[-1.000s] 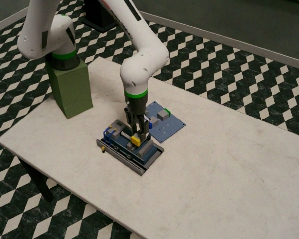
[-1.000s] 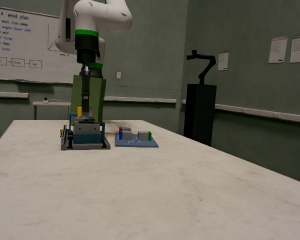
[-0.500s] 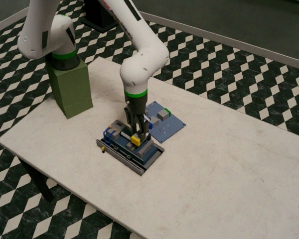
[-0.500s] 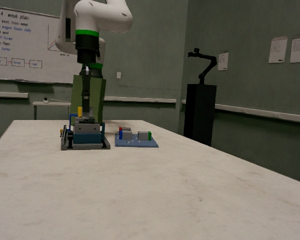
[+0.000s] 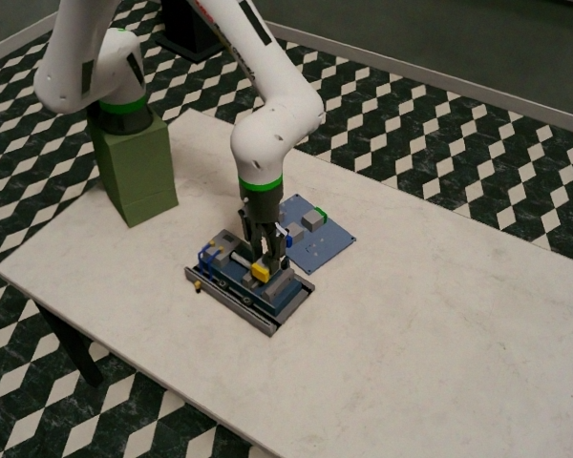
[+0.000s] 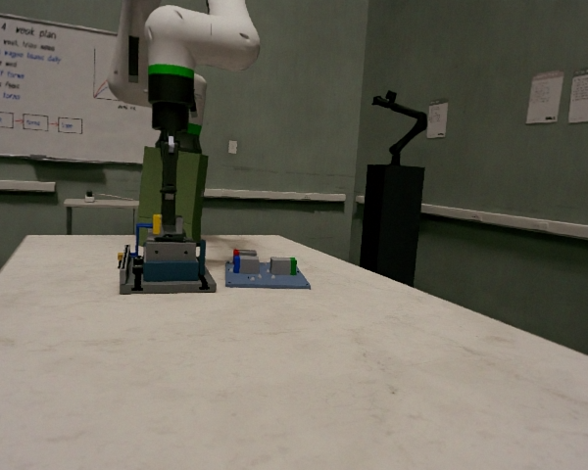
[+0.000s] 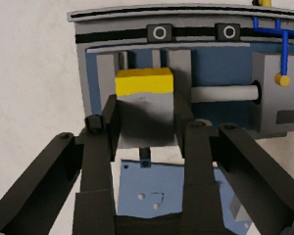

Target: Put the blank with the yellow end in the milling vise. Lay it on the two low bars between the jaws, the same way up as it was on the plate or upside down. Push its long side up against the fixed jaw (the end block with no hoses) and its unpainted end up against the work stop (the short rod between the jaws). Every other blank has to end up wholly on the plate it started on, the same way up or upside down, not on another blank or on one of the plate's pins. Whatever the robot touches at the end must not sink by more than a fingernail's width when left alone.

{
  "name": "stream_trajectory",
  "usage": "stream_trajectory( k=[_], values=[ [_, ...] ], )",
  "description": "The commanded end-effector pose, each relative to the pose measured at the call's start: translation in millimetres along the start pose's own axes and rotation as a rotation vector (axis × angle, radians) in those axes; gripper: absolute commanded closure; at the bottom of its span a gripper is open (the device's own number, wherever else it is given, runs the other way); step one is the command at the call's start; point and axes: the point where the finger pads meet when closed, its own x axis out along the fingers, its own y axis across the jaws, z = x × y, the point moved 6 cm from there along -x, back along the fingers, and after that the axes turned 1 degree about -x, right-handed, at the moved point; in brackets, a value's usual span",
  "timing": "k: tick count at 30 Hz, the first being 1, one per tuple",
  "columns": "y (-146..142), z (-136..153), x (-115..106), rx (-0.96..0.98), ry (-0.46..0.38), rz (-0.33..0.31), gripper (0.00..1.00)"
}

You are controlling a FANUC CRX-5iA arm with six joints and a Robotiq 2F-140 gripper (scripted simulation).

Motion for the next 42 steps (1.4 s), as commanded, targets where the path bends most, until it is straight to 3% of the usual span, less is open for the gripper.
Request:
stream_trajectory(
  k=[1,7,42],
  values=[
    [-0.7,0.2,4.8,-0.001,0.000,-0.002,0.90],
    [-0.4,0.8,16.8,-0.001,0.000,-0.002,0.90],
    [-0.5,0.7,13.3,-0.001,0.000,-0.002,0.90]
  ],
)
